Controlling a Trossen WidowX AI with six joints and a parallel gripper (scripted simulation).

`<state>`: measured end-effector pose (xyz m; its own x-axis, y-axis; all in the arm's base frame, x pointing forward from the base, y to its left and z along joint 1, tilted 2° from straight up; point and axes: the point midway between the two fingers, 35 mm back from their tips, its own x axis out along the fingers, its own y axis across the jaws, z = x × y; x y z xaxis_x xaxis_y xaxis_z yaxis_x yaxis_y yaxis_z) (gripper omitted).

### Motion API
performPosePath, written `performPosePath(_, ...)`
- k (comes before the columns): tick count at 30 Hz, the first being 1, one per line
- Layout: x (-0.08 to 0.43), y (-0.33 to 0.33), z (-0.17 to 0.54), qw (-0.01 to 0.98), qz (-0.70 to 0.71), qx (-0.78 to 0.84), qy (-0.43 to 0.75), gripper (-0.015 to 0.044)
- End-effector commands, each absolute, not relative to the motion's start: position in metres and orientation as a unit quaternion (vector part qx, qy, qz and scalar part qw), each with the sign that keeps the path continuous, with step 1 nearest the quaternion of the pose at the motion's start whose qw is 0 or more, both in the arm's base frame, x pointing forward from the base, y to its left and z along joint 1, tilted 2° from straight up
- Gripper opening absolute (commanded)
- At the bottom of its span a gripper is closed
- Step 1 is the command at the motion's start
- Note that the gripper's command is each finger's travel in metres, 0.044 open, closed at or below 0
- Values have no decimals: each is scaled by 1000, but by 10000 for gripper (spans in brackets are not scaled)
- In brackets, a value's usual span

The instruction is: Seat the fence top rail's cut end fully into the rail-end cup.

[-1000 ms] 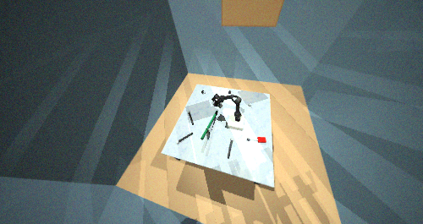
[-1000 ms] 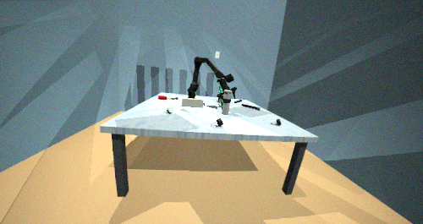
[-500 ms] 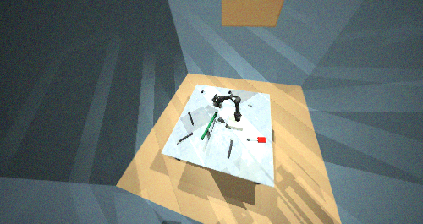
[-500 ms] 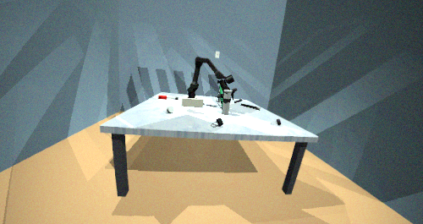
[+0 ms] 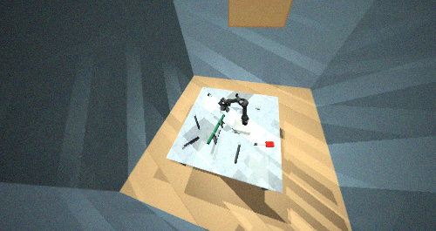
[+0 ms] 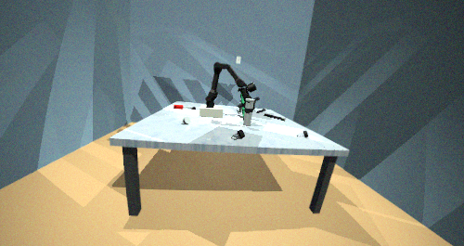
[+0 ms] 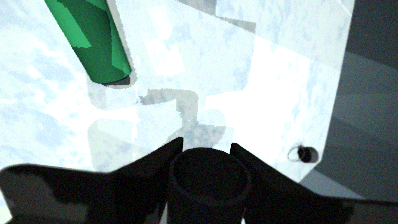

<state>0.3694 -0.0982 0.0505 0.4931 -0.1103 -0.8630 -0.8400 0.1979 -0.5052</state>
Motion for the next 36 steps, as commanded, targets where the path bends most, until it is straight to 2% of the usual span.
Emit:
performPosePath(1,366,-99,50,646,289,-574,411,0)
performPosePath(36,344,-97,49,607,363,-619,342,0)
